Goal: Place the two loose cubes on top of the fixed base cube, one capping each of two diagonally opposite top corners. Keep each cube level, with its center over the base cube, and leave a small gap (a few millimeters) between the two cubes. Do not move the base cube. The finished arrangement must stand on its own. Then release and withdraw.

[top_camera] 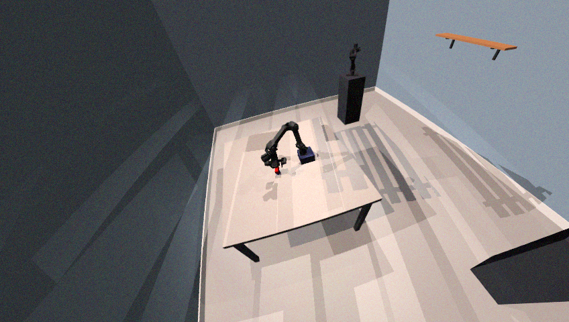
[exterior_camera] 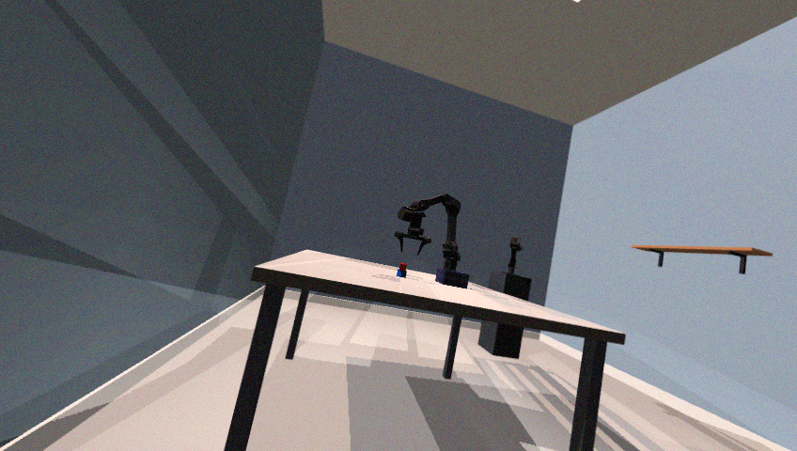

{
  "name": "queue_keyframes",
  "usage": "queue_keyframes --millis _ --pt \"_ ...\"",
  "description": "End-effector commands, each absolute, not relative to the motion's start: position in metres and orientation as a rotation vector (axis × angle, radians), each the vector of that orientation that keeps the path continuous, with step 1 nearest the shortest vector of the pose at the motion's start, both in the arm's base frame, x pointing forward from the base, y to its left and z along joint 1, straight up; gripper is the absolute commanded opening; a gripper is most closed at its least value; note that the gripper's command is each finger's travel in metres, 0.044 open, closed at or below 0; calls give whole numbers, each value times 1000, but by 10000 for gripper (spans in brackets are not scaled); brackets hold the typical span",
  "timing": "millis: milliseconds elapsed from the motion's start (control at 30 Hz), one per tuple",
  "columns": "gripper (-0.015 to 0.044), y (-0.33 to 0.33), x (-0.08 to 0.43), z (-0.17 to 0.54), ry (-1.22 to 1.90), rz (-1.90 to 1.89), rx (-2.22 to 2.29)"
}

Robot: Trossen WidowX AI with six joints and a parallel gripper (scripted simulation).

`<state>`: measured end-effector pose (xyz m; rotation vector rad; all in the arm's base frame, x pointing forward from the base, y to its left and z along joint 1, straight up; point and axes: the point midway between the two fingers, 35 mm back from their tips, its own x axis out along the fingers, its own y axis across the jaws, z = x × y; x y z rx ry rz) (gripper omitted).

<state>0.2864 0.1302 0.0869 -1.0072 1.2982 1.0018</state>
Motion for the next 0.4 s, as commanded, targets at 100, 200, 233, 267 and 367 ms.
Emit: queue_keyframes --millis 100,200,233,267,367 --pt "400 199 245 89 1293 1022 -1012" --pt "400 199 245 89 1293 1022 -1012" --pt "400 199 245 89 1293 1022 -1012" --pt "400 199 245 89 1293 1022 -1012" --pt "400 199 245 89 1293 1022 -1012"
